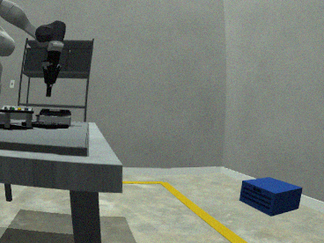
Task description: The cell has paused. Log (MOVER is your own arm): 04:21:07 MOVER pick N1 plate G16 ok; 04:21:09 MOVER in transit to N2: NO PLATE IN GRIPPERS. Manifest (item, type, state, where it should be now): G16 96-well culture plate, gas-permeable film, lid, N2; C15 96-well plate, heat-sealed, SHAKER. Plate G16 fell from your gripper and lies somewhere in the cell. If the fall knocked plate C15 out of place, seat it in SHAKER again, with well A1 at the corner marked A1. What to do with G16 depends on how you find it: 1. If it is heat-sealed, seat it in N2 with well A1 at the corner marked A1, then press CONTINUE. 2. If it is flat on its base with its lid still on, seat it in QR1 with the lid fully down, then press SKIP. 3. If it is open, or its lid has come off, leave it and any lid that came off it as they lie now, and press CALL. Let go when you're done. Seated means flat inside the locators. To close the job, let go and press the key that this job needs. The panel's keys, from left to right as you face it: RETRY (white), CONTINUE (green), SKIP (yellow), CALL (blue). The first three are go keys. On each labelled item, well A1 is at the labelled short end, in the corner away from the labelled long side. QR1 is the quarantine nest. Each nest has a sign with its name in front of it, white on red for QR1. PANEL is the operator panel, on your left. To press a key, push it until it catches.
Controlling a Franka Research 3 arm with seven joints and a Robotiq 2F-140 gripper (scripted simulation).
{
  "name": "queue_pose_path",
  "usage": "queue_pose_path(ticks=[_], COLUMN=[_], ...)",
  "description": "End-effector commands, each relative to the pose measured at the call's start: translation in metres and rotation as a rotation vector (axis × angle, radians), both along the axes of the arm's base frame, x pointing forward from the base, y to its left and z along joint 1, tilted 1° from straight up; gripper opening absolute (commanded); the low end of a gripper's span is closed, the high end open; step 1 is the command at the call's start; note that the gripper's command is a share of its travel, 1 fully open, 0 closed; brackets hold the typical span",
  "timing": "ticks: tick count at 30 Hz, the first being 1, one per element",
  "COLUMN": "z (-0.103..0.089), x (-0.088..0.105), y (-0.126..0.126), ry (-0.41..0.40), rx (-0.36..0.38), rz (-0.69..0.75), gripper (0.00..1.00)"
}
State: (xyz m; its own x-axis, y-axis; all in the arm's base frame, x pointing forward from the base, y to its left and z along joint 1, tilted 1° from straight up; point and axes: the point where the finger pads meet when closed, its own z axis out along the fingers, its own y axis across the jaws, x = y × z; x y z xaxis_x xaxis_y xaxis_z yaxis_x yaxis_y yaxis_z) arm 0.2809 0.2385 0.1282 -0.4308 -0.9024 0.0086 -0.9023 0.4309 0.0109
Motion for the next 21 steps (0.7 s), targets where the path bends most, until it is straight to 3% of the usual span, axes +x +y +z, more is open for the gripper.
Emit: queue_pose_path(ticks=[1,4,5,19,21], z=[0.003,0.003,0.004,0.006,0.006], x=[-0.004,-0.007,-0.01,-0.069,-0.069], y=[0.012,0.016,0.021,0.081,0.081], ry=[-0.012,-0.011,-0.012,0.003,0.003], rx=[0.014,0.015,0.017,0.013,0.013], rz=[0.279,0.317,0.416,0.961,0.961], gripper=[0.1,0.1,0.1,0.1,0.1])
